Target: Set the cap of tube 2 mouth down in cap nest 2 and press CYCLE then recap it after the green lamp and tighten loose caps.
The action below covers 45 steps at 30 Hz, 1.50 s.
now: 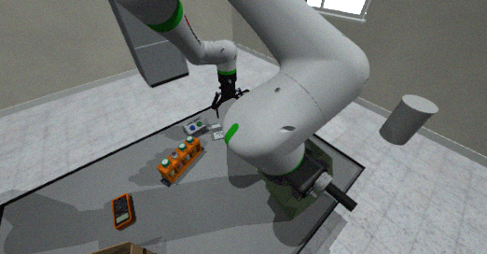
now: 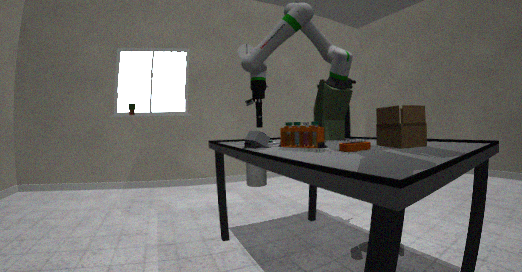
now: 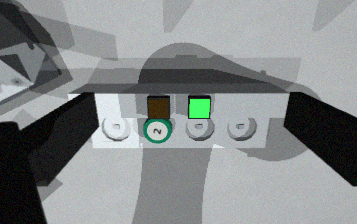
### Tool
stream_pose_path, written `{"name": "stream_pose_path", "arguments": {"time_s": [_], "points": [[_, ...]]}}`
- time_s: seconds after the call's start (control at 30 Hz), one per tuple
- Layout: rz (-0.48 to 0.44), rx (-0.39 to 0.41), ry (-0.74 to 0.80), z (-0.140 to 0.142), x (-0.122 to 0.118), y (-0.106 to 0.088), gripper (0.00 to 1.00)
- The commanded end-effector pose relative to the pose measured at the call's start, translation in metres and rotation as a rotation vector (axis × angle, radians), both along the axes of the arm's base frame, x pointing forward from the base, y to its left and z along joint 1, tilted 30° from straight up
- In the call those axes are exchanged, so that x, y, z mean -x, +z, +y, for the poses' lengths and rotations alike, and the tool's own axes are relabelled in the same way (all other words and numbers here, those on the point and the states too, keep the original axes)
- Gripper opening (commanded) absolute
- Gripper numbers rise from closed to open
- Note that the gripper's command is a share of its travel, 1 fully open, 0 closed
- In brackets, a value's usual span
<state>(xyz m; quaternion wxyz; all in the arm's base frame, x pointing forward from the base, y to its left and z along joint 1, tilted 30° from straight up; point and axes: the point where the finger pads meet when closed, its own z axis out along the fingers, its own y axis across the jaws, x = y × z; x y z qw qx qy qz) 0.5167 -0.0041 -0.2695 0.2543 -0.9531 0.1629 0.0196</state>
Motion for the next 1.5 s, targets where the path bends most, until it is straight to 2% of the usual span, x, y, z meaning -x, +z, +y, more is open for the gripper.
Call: {"name": "stream_pose_path", "arguments": {"time_s": [0.0, 0.13, 0.17, 0.4, 0.47, 0.63, 0.87, 0.97, 1.03, 1.47], "points": [[-0.001, 0.001, 0.000, -0.001, -0.001, 0.001, 1.00], [-0.001, 0.001, 0.000, -0.001, -0.001, 0.001, 1.00], [-0.001, 0.001, 0.000, 0.000, 0.003, 0.008, 0.36], [-0.001, 0.001, 0.000, 0.004, 0.028, 0.058, 0.36], [-0.001, 0.001, 0.000, 0.004, 0.028, 0.058, 0.36], [-0.001, 0.001, 0.000, 0.007, 0.045, 0.092, 0.36], [-0.001, 0.001, 0.000, 0.007, 0.045, 0.092, 0.36], [-0.001, 0.001, 0.000, 0.014, 0.044, 0.079, 0.36], [-0.001, 0.001, 0.000, 0.014, 0.044, 0.079, 0.36], [-0.001, 0.001, 0.000, 0.046, 0.041, 0.022, 0.36]]}}
